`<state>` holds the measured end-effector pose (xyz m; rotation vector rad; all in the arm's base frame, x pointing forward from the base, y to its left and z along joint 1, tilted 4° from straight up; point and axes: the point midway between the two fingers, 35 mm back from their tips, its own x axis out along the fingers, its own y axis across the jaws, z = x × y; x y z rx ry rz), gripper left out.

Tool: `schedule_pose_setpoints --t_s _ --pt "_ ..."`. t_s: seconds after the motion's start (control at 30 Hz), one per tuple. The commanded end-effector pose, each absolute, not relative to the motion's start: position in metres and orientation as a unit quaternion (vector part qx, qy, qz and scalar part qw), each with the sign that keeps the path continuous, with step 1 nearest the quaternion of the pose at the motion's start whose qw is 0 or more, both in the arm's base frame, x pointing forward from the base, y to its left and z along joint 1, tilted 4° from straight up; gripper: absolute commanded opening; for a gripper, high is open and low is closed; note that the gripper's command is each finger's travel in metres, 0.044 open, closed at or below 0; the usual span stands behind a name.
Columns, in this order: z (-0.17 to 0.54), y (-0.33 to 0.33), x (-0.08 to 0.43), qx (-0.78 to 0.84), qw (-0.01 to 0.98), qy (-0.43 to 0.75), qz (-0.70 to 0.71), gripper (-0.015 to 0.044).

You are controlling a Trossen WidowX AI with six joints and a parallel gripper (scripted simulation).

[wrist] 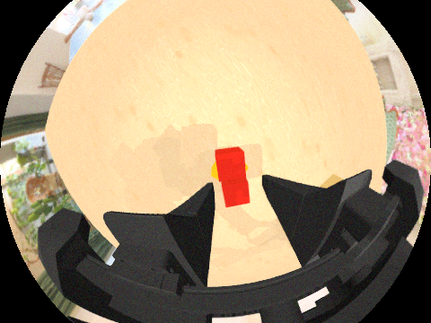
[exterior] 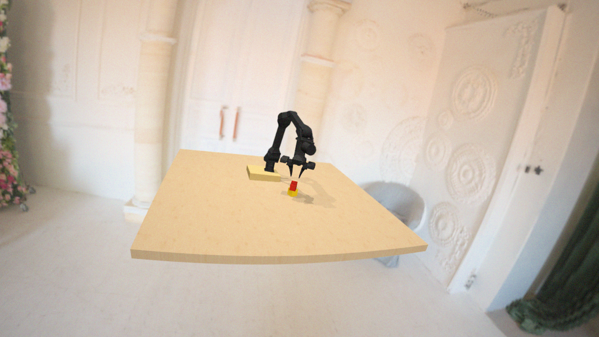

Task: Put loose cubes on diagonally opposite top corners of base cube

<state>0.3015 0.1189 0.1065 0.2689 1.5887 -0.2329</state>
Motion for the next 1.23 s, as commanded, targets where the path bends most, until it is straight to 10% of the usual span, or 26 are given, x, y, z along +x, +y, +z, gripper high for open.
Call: schedule_pose_setpoints --t_s 0.0,0.13,0.4,1.2 --pt "0.114 0.119 0.302 0.119 0.688 0.709 -0.101 0.0205" --pt "0.116 0.119 0.303 0.119 0.688 0.709 -0.101 0.0205" --pt "0.119 0.167 0.275 0.122 0.686 0.710 -0.102 0.0400" --pt "0.125 0.231 0.218 0.124 0.683 0.713 -0.100 0.0400"
